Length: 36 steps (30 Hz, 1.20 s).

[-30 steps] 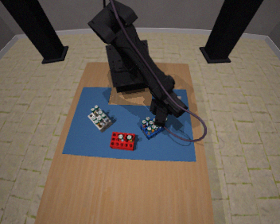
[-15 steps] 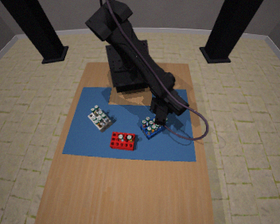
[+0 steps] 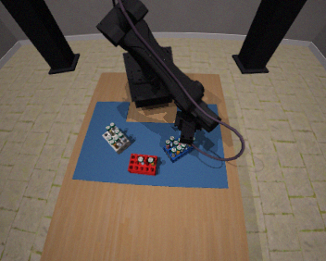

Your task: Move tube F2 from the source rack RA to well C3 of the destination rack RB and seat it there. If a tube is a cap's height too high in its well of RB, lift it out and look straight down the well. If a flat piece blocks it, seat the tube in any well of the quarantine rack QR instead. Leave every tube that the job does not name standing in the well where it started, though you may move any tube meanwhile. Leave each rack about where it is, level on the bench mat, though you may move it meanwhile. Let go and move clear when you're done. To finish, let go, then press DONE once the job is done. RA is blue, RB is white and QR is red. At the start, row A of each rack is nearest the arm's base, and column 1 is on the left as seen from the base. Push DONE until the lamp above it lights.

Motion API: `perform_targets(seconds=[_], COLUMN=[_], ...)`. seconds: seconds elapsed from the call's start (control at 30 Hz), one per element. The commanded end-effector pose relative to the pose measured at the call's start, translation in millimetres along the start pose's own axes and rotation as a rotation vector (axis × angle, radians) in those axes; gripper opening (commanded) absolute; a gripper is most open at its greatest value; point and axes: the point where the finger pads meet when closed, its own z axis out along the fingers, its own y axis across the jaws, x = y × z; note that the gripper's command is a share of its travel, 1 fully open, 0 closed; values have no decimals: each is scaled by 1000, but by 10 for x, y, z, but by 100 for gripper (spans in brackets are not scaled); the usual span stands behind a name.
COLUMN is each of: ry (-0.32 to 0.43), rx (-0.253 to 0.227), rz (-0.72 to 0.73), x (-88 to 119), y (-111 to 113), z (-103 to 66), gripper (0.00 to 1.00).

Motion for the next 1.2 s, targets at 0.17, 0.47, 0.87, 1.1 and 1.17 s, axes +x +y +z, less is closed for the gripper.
perform_targets(seconds=[0.17,0.47,0.87,1.1,1.17], ry=[-26,-26,-3,-3,-3], rx=[-18,-18,13,13,13], rz=[12,12,-7,-7,-7], x=[-93,-87,78,146,169], y=[46,40,-105,-176,-200], z=[-202,-273,-264,-267,-267], gripper=[0,0,0,0,0])
